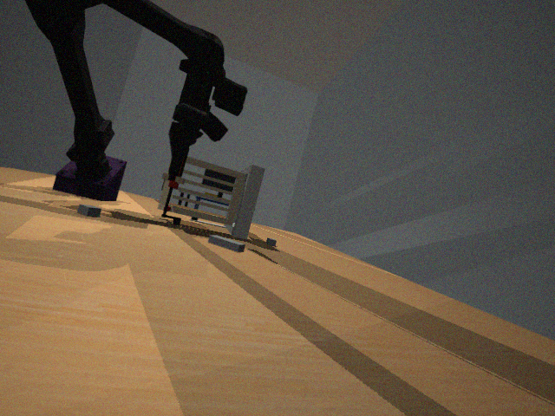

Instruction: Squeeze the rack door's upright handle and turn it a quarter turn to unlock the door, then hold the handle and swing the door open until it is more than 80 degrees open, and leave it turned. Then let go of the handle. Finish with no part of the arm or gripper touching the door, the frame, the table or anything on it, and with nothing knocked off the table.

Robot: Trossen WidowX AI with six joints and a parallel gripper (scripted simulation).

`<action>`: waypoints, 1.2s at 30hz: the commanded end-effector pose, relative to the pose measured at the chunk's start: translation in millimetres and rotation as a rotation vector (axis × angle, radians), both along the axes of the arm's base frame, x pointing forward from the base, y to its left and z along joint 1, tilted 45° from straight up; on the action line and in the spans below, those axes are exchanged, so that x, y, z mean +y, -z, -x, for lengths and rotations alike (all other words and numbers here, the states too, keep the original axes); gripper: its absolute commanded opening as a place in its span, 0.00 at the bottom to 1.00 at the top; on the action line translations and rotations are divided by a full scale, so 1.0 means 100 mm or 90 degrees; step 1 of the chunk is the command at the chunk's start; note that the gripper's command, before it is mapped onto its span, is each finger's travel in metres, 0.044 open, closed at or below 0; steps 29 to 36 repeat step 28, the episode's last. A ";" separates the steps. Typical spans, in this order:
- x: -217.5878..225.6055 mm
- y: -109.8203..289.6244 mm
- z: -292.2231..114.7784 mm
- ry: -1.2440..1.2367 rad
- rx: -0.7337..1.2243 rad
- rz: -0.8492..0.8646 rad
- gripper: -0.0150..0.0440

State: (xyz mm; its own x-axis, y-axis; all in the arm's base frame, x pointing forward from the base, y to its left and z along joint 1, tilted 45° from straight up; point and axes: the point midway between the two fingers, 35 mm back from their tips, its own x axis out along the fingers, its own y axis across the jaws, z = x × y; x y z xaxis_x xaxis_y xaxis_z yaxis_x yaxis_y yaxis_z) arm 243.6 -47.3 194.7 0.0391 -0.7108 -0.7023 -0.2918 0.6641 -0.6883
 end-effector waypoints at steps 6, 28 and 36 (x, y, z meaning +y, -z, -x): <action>0.07 -0.07 0.00 -0.021 -0.012 -0.007 0.76; 0.32 -0.33 0.05 -0.096 -0.066 -0.037 0.76; 0.32 -0.33 0.05 -0.096 -0.066 -0.037 0.76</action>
